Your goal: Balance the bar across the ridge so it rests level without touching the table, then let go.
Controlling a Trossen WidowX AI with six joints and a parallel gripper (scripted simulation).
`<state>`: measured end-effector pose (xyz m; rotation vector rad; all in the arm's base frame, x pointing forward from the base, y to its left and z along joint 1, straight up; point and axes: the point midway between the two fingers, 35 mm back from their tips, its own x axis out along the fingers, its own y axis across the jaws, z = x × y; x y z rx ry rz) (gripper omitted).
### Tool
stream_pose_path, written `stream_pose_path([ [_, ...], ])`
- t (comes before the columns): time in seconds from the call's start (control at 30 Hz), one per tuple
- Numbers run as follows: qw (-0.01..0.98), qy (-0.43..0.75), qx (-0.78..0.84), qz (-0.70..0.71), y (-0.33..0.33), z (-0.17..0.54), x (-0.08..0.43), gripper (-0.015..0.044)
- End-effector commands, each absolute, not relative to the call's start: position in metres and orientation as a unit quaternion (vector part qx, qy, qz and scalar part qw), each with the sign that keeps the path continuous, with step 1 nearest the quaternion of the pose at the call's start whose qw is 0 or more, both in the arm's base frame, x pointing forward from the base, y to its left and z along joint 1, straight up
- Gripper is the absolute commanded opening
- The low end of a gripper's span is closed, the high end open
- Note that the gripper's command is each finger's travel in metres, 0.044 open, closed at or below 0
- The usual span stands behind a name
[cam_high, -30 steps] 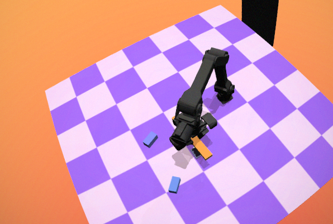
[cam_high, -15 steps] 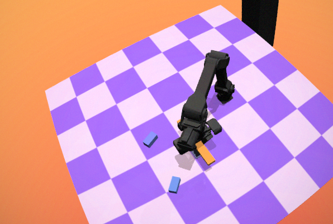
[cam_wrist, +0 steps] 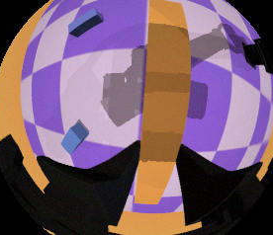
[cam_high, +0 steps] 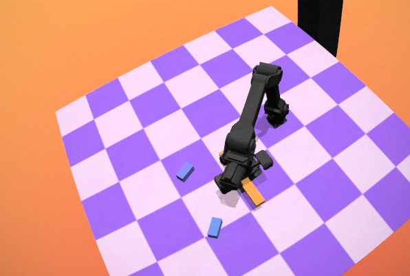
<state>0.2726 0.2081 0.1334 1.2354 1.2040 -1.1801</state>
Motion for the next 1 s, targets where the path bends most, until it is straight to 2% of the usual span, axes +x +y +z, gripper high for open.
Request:
stream_pose_path([
  [0.0,0.501,0.498,0.511,-0.490,0.2072,0.1253,0.2724,0.0000],
  [0.97,0.501,0.498,0.511,-0.490,0.2068,0.1213,0.2727,0.0000],
])
